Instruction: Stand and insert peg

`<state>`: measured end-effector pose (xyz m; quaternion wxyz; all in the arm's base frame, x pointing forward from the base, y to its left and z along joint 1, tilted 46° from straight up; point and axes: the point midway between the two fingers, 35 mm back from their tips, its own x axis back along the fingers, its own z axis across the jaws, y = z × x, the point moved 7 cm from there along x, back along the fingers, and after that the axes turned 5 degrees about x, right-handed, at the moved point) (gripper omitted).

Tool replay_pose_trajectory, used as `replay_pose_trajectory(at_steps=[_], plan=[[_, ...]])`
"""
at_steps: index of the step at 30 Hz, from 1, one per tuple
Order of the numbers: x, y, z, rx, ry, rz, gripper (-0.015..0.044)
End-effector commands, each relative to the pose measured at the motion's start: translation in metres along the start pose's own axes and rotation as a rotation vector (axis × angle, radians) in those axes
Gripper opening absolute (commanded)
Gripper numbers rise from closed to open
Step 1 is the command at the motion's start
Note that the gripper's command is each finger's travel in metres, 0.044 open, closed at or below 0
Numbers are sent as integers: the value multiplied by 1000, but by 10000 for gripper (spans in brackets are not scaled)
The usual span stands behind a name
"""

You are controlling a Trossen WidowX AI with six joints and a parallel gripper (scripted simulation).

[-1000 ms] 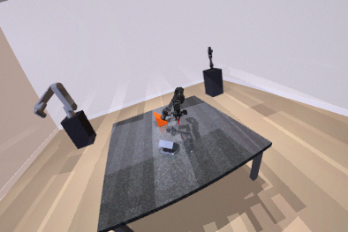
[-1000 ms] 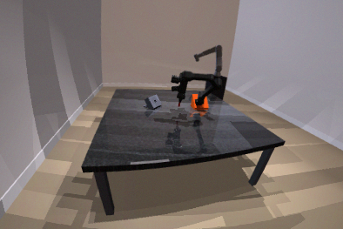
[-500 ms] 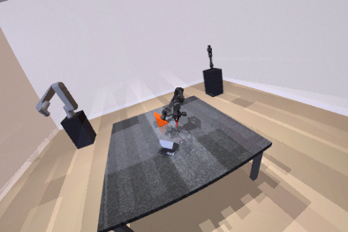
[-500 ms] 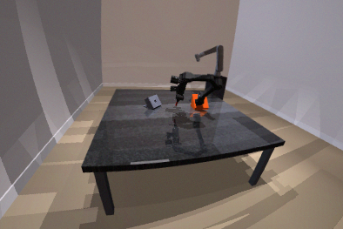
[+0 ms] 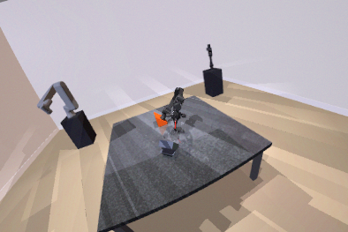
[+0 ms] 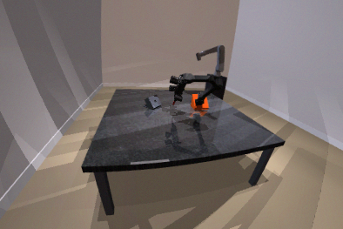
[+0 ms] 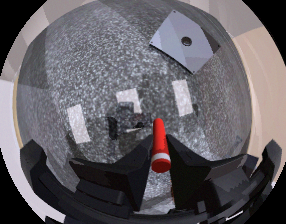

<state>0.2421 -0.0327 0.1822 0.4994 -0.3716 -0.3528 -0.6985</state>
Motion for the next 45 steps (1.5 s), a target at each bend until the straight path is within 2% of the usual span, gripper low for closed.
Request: replay_pose_trajectory(at_steps=[1,45], plan=[[-3,1,-2,10,-24,-21,0],[-18,29,-17,158,-245,-321,0]])
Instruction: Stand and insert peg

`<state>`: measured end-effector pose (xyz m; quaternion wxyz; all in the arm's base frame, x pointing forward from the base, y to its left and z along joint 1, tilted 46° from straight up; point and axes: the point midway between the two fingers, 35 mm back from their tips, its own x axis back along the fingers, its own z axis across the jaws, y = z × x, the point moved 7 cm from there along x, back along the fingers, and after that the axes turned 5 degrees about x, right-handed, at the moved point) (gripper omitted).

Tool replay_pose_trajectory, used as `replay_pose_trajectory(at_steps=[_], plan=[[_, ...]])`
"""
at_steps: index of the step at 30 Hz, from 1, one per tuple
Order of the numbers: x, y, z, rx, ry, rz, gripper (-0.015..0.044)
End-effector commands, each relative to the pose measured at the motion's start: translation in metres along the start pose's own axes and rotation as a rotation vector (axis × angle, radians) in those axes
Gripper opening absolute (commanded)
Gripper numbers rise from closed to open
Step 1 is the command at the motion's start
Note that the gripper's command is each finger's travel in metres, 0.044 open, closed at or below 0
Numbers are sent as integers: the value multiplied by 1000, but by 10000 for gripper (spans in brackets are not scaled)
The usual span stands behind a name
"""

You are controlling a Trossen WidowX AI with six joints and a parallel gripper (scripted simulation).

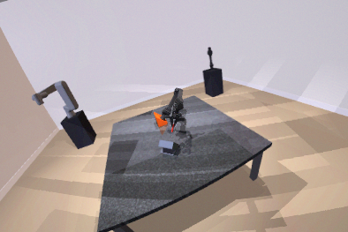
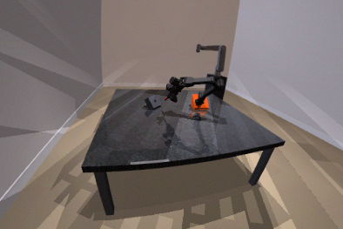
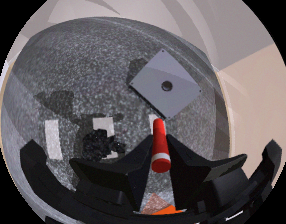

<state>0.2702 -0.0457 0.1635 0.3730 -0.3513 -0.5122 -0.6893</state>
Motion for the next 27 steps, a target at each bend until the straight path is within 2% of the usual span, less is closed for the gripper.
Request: replay_pose_trajectory(at_steps=[1,27], plan=[[-2,0,-1,4,-23,-25,0],[-32,13,-7,25,-67,-93,0]])
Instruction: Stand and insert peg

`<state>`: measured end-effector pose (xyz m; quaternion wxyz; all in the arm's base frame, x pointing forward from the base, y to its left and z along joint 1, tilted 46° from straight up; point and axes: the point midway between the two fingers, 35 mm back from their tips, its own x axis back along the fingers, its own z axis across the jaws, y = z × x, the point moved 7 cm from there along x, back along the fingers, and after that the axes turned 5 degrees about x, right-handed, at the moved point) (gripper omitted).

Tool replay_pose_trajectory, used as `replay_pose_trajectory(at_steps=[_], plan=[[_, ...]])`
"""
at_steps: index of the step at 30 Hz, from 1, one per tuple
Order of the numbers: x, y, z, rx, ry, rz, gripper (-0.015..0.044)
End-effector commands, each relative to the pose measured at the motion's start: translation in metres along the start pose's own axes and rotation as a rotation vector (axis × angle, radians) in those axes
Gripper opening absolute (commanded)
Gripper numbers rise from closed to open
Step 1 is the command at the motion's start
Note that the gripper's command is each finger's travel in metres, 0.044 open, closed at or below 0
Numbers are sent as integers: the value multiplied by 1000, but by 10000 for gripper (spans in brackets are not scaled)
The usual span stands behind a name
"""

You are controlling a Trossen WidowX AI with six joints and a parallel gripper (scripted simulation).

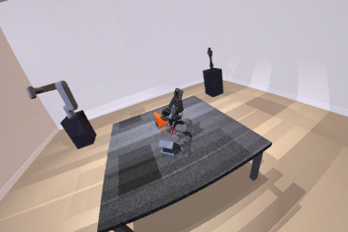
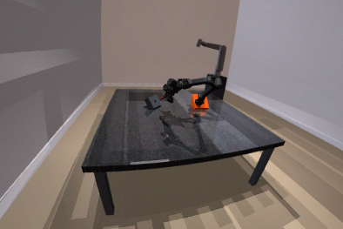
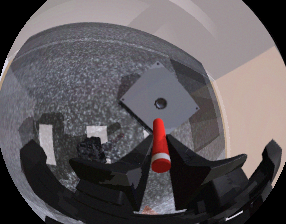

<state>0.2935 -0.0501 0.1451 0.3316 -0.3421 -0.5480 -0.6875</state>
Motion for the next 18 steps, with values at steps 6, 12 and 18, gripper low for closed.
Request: replay_pose_trajectory(at_steps=[6,12,18], plan=[[-14,1,-2,0,-19,-18,0],[-22,2,-2,4,-29,-33,0],[-30,3,-3,7,-37,-47,0]])
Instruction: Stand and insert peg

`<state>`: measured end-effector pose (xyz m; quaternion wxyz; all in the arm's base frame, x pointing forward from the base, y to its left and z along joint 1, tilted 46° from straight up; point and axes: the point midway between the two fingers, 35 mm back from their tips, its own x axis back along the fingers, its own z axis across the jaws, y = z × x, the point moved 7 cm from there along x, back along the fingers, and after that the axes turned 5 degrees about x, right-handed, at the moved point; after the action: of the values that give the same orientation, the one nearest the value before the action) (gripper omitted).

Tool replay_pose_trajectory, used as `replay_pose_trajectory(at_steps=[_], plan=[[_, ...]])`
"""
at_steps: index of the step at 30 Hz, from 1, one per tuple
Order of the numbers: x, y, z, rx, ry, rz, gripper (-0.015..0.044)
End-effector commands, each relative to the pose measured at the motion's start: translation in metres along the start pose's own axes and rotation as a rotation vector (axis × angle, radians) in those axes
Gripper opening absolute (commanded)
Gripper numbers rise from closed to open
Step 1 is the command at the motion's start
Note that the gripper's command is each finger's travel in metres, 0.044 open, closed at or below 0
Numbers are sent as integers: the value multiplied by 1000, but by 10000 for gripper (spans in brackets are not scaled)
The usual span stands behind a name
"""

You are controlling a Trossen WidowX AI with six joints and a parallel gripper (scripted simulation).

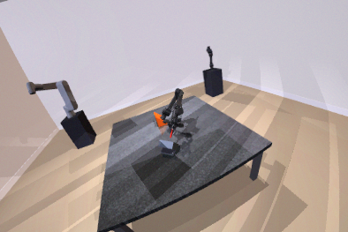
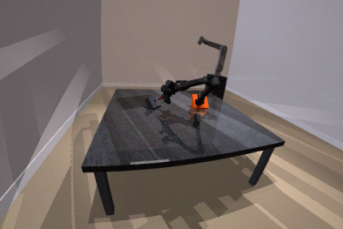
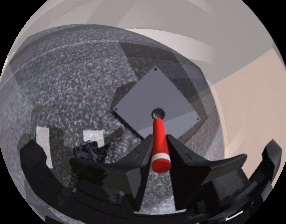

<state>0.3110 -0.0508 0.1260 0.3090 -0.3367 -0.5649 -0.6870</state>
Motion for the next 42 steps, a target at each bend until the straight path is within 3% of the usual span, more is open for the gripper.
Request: replay_pose_trajectory(at_steps=[1,28,42], plan=[[-5,-2,-1,-4,-9,0,0],[-33,-3,0,4,-15,-12,0],[-29,-3,1,8,-10,-12,0]])
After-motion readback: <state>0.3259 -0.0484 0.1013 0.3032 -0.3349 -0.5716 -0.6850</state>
